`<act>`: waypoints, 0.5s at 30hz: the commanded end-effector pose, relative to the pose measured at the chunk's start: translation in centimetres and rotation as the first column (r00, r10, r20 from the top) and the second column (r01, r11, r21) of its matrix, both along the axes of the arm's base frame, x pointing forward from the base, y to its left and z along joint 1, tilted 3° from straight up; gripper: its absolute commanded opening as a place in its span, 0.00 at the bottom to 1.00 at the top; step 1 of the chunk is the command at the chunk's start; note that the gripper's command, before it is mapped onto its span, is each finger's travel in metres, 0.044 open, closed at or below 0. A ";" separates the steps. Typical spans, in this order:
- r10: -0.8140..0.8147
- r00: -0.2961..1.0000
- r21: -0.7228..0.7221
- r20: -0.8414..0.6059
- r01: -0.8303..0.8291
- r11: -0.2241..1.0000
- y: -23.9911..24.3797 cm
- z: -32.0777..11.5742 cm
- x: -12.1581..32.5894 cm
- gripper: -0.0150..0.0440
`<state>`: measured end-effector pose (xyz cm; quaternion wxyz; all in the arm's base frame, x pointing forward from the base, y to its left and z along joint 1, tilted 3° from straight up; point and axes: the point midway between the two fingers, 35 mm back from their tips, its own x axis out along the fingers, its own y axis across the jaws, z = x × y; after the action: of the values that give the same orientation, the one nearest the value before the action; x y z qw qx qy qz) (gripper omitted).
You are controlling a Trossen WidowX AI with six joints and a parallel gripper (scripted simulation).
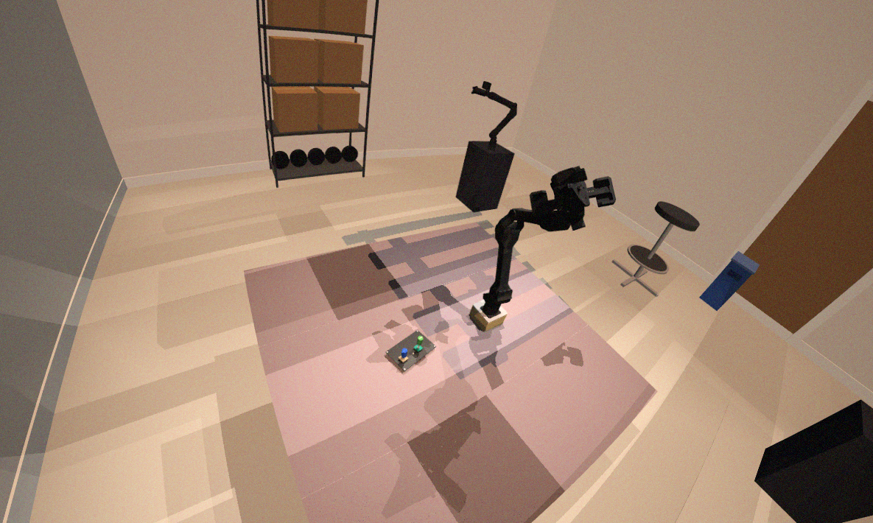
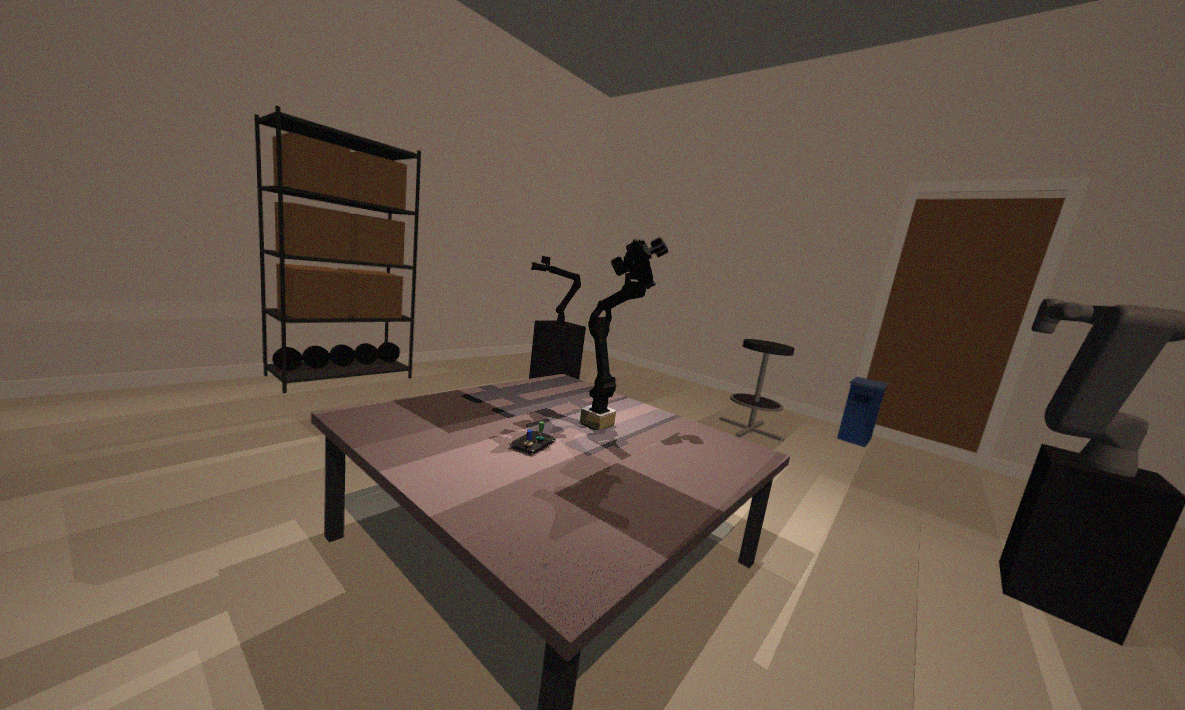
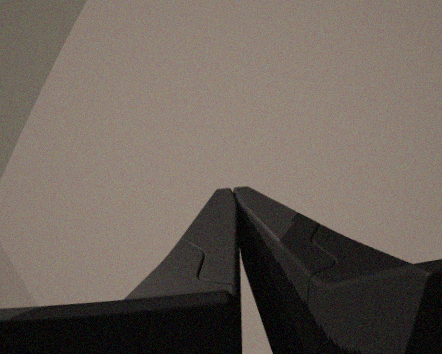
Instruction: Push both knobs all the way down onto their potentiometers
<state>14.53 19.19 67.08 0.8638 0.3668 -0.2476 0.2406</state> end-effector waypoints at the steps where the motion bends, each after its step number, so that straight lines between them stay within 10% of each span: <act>1: -0.048 0.999 -0.139 0.007 0.049 0.989 2.6 -1.7 1.7 0.25; 15: -0.160 0.987 -0.475 -0.021 0.131 0.870 6.9 -8.1 8.8 0.25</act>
<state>21.47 25.09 60.90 0.9394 0.1666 -0.2034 0.2200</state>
